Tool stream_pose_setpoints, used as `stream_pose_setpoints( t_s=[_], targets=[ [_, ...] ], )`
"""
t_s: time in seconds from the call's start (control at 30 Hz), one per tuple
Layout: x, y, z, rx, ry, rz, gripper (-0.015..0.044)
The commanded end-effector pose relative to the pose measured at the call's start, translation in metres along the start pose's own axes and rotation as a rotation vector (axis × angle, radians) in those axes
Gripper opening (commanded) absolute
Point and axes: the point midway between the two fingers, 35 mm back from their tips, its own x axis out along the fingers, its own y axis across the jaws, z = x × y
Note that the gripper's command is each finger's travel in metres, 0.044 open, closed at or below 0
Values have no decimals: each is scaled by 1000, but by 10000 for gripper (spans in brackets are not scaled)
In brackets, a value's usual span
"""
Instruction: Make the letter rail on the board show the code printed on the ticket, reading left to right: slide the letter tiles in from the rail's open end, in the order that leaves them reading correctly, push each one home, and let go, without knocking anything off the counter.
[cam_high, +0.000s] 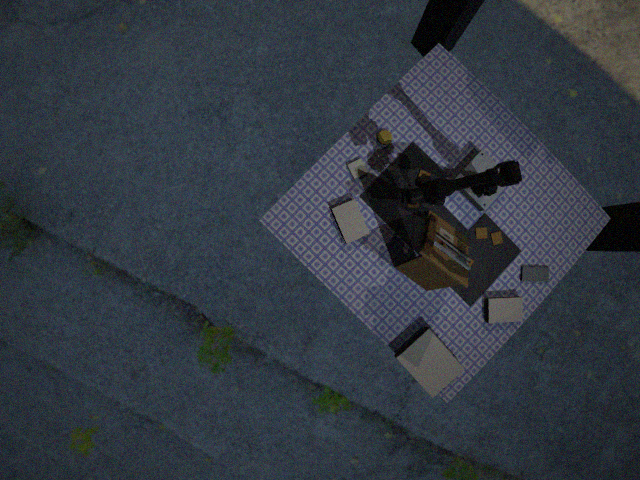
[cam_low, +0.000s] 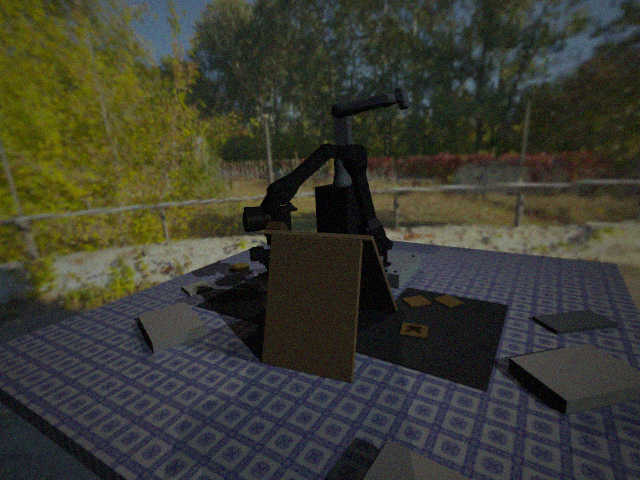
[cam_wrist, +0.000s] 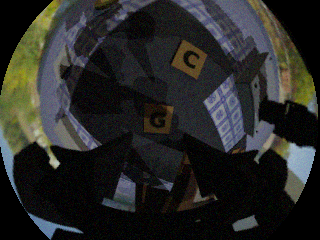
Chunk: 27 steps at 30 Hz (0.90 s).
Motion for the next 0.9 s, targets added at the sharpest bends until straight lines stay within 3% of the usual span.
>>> stream_pose_setpoints(
  t_s=[0.0, 0.17, 0.4, 0.87],
  targets=[
    [4, -1, 2, 28, -12, -6, 340],
    [6, -1, 1, 28, -12, -6, 340],
    [37, -1, 2, 28, -12, -6, 340],
    [37, 0, 2, 28, -12, -6, 340]
  ],
)
